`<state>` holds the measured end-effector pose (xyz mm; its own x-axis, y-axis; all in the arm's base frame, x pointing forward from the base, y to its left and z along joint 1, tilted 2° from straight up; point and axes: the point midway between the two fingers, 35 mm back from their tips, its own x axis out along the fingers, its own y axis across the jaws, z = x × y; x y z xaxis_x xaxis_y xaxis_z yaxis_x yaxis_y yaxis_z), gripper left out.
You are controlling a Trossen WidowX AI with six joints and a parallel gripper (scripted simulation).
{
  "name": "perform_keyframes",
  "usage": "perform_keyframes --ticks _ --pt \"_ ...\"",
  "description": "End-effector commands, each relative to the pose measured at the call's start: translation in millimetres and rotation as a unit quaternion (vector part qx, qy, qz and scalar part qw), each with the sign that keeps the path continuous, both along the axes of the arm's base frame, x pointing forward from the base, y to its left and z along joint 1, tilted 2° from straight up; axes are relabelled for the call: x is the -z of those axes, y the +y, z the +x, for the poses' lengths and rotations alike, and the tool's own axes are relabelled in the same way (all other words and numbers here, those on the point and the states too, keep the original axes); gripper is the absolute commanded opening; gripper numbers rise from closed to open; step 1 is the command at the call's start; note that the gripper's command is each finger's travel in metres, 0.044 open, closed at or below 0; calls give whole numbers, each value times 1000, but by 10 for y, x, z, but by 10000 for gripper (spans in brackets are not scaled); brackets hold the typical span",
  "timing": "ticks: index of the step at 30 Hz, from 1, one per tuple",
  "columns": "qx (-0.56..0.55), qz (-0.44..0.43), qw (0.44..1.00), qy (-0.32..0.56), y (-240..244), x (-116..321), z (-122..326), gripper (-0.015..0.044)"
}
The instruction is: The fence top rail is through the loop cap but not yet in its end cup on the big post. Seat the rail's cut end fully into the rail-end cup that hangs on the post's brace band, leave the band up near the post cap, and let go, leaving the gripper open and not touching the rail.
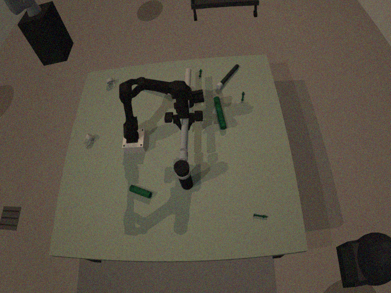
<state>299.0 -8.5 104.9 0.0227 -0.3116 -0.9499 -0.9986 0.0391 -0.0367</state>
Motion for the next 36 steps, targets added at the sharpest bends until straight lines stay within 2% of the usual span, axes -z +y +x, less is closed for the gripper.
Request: perform_keyframes --ticks 1,36 --pt "0 -3 1000 -6 -29 -61 42 0" --pt "-3 0 1000 2 -242 -50 7 0"
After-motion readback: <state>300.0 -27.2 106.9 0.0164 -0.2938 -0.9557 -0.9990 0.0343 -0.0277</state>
